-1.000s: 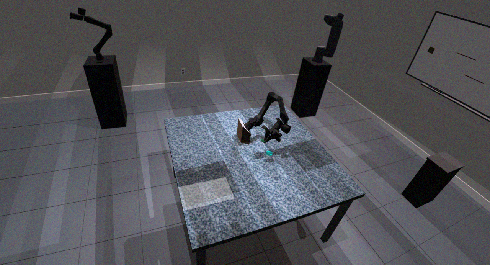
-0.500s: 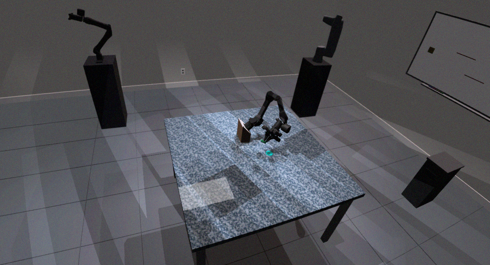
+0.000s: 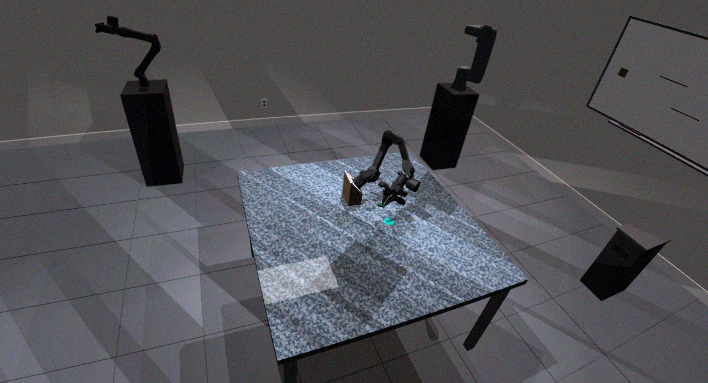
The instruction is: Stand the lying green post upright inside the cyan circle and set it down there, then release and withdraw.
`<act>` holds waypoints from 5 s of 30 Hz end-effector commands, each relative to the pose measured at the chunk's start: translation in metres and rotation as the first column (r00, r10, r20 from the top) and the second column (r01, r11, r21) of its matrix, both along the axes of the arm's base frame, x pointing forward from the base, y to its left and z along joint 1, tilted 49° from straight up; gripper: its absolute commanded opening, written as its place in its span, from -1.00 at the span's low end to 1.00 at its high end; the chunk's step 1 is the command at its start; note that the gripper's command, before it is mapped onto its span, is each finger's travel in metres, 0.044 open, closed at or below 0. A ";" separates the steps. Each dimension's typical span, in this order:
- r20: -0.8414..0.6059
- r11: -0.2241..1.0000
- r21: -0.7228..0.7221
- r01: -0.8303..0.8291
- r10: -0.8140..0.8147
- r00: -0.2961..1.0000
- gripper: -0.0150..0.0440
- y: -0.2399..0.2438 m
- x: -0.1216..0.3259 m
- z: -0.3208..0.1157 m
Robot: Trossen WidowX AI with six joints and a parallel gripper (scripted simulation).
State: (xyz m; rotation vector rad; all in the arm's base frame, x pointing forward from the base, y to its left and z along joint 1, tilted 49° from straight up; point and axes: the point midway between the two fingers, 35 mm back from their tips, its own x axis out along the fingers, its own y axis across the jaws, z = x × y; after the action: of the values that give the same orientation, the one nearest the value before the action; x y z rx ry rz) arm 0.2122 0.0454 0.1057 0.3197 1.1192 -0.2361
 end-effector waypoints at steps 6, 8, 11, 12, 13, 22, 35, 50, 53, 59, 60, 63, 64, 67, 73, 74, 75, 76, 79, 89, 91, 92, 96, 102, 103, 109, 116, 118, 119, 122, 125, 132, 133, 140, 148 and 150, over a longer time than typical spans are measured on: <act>0.048 0.999 -0.016 0.028 -0.027 0.998 -0.42 0.000 0.000 -0.001; 0.060 0.999 -0.018 0.033 -0.032 0.998 -0.42 0.000 0.000 -0.001; 0.078 0.999 -0.020 0.042 -0.040 0.996 -0.42 0.000 0.000 0.000; 0.084 0.999 -0.021 0.045 -0.043 0.996 -0.42 0.000 0.000 0.000; 0.090 0.999 -0.022 0.047 -0.045 0.995 -0.42 0.000 0.000 0.000; 0.145 0.997 -0.024 0.073 -0.069 0.987 -0.42 0.000 0.002 0.003; 0.225 0.994 -0.018 0.111 -0.104 0.969 -0.42 0.001 0.003 0.007; 0.316 0.988 0.006 0.153 -0.147 0.937 -0.42 0.002 0.004 0.012; 0.334 0.987 0.013 0.161 -0.156 0.930 -0.42 0.003 0.004 0.013; 0.368 0.984 0.028 0.177 -0.175 0.913 -0.42 0.003 0.005 0.015; 0.374 0.983 0.031 0.180 -0.178 0.910 -0.42 0.003 0.005 0.016; 0.391 0.982 0.040 0.187 -0.188 0.901 -0.42 0.003 0.005 0.017; 0.396 0.981 0.043 0.190 -0.191 0.898 -0.42 0.003 0.005 0.017; 0.413 0.979 0.052 0.197 -0.201 0.888 -0.42 0.004 0.005 0.018; 0.444 0.975 0.073 0.211 -0.221 0.868 -0.42 0.004 0.005 0.021; 0.449 0.974 0.077 0.213 -0.225 0.865 -0.42 0.004 0.005 0.021; 0.455 0.973 0.081 0.215 -0.228 0.861 -0.42 0.004 0.004 0.022; 0.460 0.972 0.085 0.217 -0.232 0.857 -0.42 0.004 0.004 0.022; 0.474 0.970 0.096 0.224 -0.242 0.846 -0.42 0.005 0.004 0.023; 0.520 0.960 0.140 0.242 -0.279 0.807 -0.42 0.005 0.004 0.027; 0.529 0.958 0.149 0.246 -0.287 0.799 -0.42 0.005 0.003 0.028; 0.533 0.957 0.154 0.247 -0.291 0.794 -0.42 0.005 0.003 0.029; 0.549 0.952 0.173 0.253 -0.307 0.777 -0.42 0.006 0.003 0.030; 0.572 0.944 0.204 0.261 -0.331 0.751 -0.42 0.006 0.002 0.033; 0.575 0.942 0.209 0.262 -0.335 0.746 -0.42 0.006 0.002 0.033; 0.595 0.932 0.242 0.268 -0.361 0.718 -0.42 0.006 0.001 0.036; 0.614 0.920 0.282 0.273 -0.392 0.685 -0.42 0.006 0.000 0.038; 0.619 0.916 0.293 0.274 -0.401 0.676 -0.42 0.006 -0.001 0.039; 0.621 0.914 0.299 0.275 -0.405 0.671 -0.42 0.006 -0.001 0.040; 0.628 0.907 0.317 0.276 -0.419 0.656 -0.42 0.006 -0.001 0.041; 0.634 0.901 0.335 0.277 -0.433 0.641 -0.42 0.006 -0.002 0.042; 0.644 0.884 0.378 0.277 -0.465 0.607 -0.42 0.006 -0.004 0.044; 0.646 0.881 0.384 0.277 -0.470 0.602 -0.42 0.006 -0.004 0.045; 0.652 0.861 0.428 0.274 -0.504 0.567 -0.42 0.006 -0.006 0.047; 0.653 0.851 0.450 0.272 -0.521 0.549 -0.42 0.006 -0.007 0.048; 0.653 0.851 0.450 0.272 -0.521 0.549 -0.42 0.006 -0.007 0.048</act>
State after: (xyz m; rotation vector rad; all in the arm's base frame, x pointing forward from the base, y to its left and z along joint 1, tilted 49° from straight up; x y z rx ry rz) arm 0.2060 0.0520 0.1565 0.8720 0.1996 -0.2964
